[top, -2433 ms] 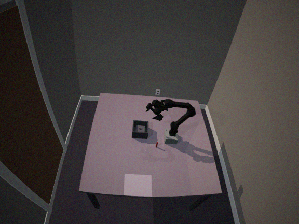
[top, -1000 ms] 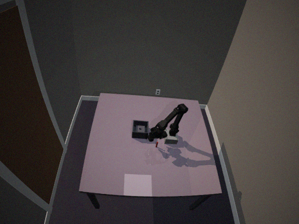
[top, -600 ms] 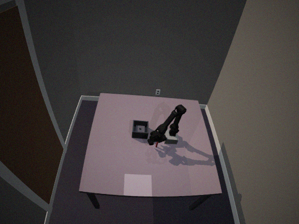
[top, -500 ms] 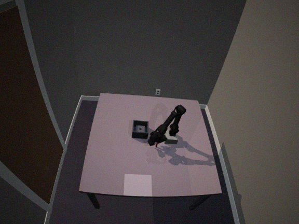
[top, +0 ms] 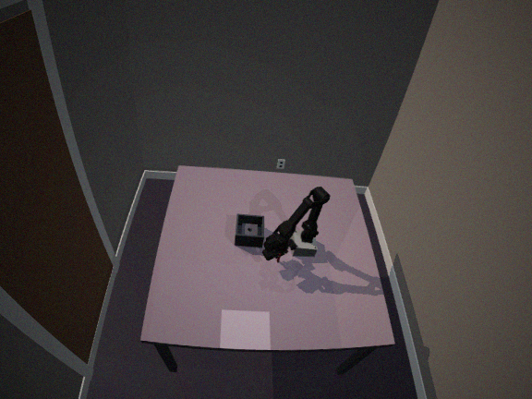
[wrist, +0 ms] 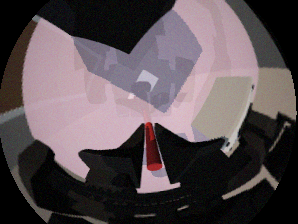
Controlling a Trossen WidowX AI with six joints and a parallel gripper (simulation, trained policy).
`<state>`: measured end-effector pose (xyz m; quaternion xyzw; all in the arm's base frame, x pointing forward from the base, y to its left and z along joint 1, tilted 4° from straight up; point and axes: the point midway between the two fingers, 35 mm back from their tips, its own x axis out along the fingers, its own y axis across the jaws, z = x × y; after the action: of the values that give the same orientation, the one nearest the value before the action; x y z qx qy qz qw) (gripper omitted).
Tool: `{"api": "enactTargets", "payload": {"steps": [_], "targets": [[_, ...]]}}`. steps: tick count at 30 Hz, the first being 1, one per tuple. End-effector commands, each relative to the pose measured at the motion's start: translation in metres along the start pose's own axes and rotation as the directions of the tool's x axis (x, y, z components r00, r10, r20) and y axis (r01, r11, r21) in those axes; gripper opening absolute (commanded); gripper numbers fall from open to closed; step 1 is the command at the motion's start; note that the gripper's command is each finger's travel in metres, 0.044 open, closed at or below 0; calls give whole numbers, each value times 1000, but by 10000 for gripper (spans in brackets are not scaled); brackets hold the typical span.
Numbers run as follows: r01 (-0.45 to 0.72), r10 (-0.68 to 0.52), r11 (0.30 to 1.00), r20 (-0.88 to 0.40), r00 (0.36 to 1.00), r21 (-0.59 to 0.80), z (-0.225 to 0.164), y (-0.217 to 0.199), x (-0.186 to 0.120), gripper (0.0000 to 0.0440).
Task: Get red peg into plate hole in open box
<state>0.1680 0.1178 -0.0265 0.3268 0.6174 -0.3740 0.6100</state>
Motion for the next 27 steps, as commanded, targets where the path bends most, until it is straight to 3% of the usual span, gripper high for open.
{"api": "enactTargets", "payload": {"steps": [1,27], "targets": [[-36,37,999,29,999,-27,6,9,-11,0],[-105,140,981,221,965,-164,70,43,-99,0]]}}
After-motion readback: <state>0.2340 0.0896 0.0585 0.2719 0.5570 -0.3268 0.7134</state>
